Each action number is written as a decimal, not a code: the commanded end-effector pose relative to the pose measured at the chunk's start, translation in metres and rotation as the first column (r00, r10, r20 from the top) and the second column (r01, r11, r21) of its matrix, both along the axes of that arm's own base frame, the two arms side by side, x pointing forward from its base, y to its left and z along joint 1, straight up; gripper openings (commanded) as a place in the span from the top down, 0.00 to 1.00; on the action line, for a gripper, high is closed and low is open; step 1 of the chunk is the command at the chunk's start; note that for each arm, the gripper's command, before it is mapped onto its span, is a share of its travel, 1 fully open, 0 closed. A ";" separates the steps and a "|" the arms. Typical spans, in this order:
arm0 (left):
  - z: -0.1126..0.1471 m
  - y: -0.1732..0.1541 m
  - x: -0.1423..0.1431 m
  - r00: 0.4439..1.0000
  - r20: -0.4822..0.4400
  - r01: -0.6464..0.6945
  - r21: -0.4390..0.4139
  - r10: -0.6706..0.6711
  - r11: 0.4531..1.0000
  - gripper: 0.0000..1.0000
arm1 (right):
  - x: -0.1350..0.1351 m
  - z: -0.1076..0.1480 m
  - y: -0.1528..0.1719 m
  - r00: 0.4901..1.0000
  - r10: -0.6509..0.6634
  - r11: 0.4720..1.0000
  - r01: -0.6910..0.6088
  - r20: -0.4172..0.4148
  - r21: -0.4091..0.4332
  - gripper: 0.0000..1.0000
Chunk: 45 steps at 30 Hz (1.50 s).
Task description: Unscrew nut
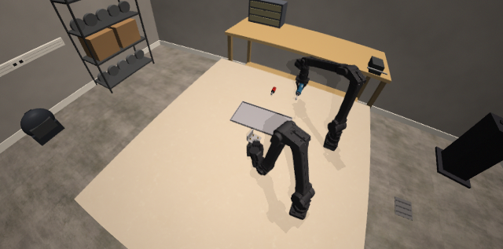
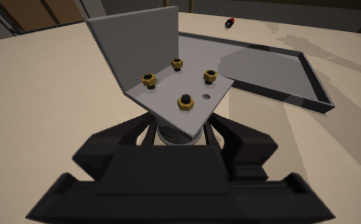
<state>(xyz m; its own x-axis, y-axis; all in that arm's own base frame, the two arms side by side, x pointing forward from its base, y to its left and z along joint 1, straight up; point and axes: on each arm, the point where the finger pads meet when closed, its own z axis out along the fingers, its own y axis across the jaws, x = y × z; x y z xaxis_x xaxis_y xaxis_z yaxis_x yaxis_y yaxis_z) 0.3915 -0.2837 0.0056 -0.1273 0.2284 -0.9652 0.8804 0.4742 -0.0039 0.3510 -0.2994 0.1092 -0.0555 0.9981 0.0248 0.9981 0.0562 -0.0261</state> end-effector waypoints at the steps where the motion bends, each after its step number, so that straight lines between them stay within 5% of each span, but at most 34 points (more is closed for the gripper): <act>1: 0.014 -0.007 0.000 0.999 0.039 0.013 -0.021 -0.012 1.000 0.41 | 0.027 0.050 -0.014 0.996 0.005 0.998 0.001 0.086 -0.068 0.58; 45: 0.014 -0.007 0.000 0.999 0.039 0.013 -0.021 -0.012 1.000 0.41 | 0.031 0.069 -0.017 0.995 0.006 0.997 0.002 0.103 -0.082 0.58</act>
<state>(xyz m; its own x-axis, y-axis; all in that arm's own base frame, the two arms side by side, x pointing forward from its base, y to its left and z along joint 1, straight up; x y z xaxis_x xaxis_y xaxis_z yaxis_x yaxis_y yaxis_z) 0.3915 -0.2837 0.0056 -0.1273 0.2284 -0.9652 0.8804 0.4742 -0.0039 0.3566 -0.3037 0.1297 -0.0560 0.9984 0.0097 0.9984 0.0561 -0.0103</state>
